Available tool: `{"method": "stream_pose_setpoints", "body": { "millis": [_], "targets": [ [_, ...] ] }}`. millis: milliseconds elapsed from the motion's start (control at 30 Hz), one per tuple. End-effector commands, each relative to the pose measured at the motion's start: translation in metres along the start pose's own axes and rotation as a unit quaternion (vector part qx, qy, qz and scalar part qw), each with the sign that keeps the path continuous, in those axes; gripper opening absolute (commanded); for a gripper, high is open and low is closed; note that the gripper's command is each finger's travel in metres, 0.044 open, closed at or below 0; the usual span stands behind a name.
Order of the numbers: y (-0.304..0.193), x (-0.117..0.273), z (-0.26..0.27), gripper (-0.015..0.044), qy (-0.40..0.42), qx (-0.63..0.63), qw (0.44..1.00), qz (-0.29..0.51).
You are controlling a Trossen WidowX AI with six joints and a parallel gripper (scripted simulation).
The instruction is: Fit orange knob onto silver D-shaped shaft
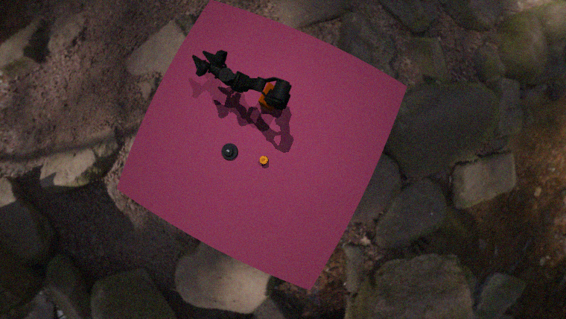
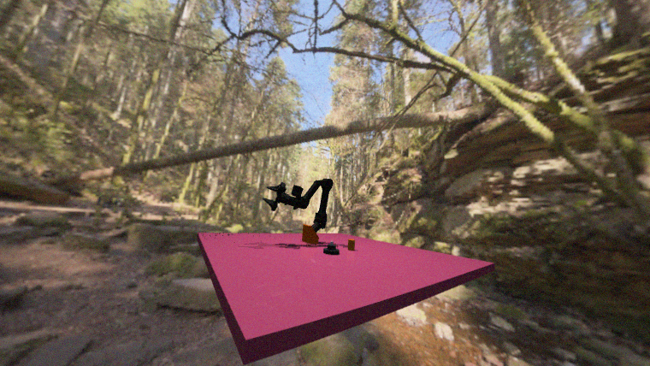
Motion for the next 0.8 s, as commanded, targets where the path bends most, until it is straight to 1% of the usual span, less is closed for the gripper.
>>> {"method": "stream_pose_setpoints", "body": {
  "millis": [0, 33, 100, 200, 367, 467, 567, 767],
  "targets": [
    [0.000, 0.000, 0.000, 0.0426, 0.000, 0.000, 1.000, 0.000],
    [-0.001, 0.000, 0.001, 0.0440, 0.000, 0.003, 1.000, 0.002],
    [-0.008, 0.001, 0.005, 0.0440, 0.000, 0.029, 0.999, 0.021],
    [-0.034, 0.005, 0.020, 0.0440, 0.004, 0.117, 0.990, 0.083],
    [-0.085, 0.025, 0.046, 0.0440, 0.027, 0.297, 0.932, 0.206],
    [-0.111, 0.042, 0.058, 0.0440, 0.047, 0.402, 0.872, 0.275],
    [-0.134, 0.064, 0.069, 0.0440, 0.074, 0.496, 0.796, 0.339],
    [-0.170, 0.122, 0.085, 0.0440, 0.146, 0.638, 0.608, 0.448]
  ]
}}
Point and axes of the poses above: the point midway between the two fingers, 35 mm back from their tips, its own x axis back along the fingers, its own z axis across the jaws, y = z × x, the point moved 7 cm from there along x, back along the fingers, and after that the axes turned 13 degrees about -x, right-handed, at the moved point
